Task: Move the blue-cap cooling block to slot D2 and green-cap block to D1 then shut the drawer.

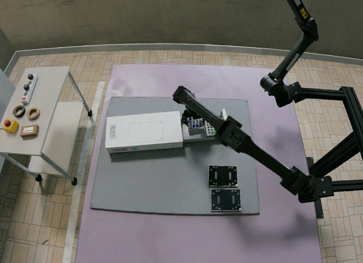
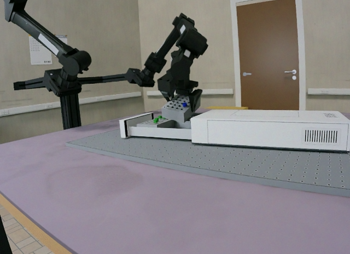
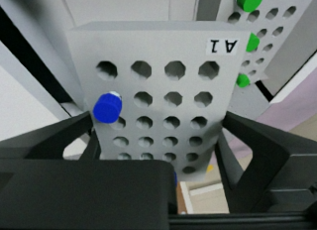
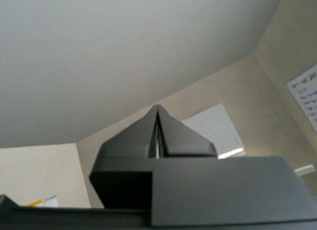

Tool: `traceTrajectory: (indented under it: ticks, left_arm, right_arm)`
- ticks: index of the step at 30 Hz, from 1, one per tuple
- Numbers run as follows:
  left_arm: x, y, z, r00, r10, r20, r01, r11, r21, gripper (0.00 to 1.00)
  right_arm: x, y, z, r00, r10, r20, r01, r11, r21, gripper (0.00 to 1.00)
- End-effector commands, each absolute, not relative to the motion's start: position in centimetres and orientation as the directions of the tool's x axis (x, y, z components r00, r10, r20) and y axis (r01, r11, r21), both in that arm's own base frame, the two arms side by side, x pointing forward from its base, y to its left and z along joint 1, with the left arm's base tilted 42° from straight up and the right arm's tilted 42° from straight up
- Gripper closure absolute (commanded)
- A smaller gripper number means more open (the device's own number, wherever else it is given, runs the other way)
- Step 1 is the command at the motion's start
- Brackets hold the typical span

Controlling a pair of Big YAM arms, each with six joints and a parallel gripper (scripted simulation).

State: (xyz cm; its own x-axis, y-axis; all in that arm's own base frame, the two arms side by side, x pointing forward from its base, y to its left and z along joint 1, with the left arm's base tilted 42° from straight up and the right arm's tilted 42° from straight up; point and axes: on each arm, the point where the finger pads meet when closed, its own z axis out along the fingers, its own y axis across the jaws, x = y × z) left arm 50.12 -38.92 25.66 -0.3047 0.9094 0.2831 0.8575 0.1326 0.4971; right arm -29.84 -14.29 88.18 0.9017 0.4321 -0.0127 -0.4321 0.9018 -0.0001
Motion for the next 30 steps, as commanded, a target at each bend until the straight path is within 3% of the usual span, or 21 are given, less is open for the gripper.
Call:
traceTrajectory:
  ticks: [1,30]
  left_arm:
    - [46.1,-40.7,32.4,-0.304,0.911,0.280,0.856,0.132,0.499,1.00]
    - [44.4,-40.9,34.2,-0.290,0.918,0.271,0.842,0.110,0.529,1.00]
  right_arm:
    - [-30.9,-14.8,88.3,0.902,0.431,0.005,-0.431,0.902,-0.001,1.00]
    - [-30.9,-14.8,88.3,0.902,0.431,0.005,-0.431,0.902,-0.001,1.00]
